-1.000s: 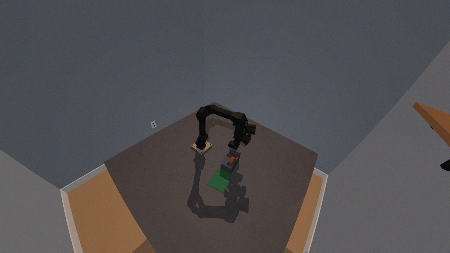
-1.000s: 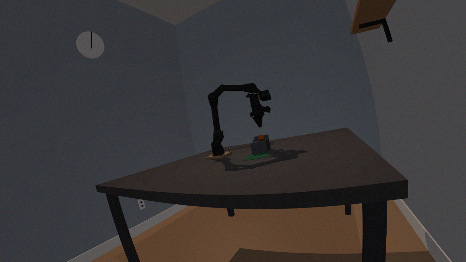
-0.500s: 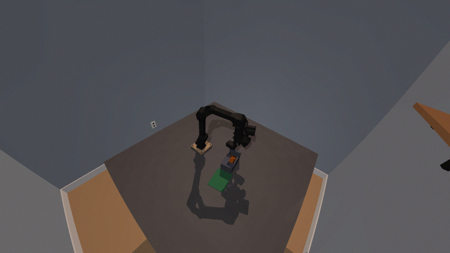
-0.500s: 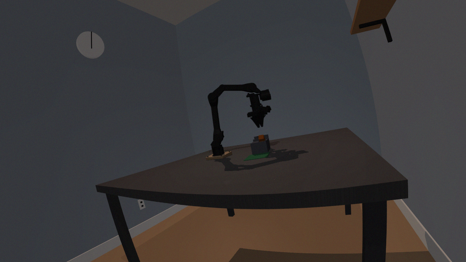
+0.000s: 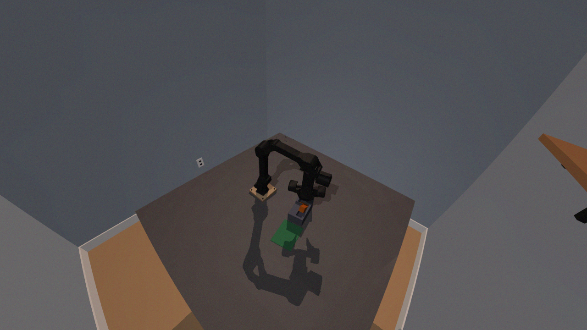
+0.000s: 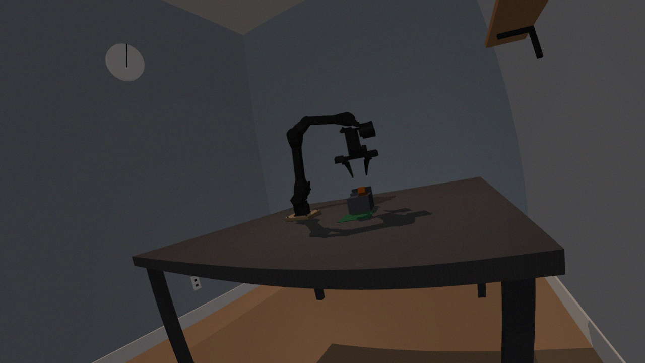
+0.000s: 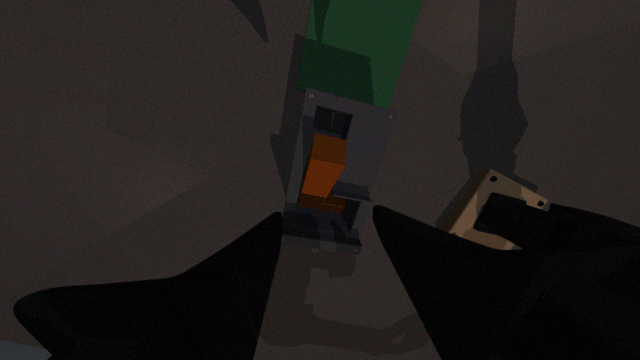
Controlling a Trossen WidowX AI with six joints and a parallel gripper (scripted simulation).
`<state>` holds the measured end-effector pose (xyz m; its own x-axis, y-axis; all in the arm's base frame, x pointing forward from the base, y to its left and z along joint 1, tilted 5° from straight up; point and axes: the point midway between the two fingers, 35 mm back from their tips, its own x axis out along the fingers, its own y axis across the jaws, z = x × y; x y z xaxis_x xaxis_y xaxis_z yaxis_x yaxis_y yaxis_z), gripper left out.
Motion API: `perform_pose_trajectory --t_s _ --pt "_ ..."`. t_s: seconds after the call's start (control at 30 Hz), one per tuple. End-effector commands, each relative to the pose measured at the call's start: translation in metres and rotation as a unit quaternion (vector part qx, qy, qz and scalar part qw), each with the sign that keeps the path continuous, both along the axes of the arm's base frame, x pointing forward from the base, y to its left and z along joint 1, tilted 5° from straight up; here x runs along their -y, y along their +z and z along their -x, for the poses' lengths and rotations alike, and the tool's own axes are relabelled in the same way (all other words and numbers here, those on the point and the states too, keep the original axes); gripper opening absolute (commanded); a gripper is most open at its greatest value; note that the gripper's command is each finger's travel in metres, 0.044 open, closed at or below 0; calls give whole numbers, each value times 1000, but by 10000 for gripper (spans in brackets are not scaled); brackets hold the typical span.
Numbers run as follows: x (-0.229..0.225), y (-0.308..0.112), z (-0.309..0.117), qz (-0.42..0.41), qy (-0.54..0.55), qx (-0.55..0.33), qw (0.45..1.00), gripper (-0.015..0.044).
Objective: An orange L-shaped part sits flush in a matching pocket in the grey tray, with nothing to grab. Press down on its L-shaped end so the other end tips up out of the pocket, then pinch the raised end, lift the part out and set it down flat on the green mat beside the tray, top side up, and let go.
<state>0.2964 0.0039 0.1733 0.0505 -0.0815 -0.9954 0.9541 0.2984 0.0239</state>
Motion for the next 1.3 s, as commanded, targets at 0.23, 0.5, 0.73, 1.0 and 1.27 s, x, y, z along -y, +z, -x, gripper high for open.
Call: perform_pose_trajectory --t_s 0.23,0.5,0.73,1.0,1.27 --pt "14 -9 -3 -8 -136 12 991 280" --pt "15 -28 -3 -8 -136 12 991 280" --pt "16 -37 -4 -8 -136 12 991 280" --pt "17 -50 -5 -8 -136 12 991 280" --pt "18 -63 -6 -8 -136 12 991 280"
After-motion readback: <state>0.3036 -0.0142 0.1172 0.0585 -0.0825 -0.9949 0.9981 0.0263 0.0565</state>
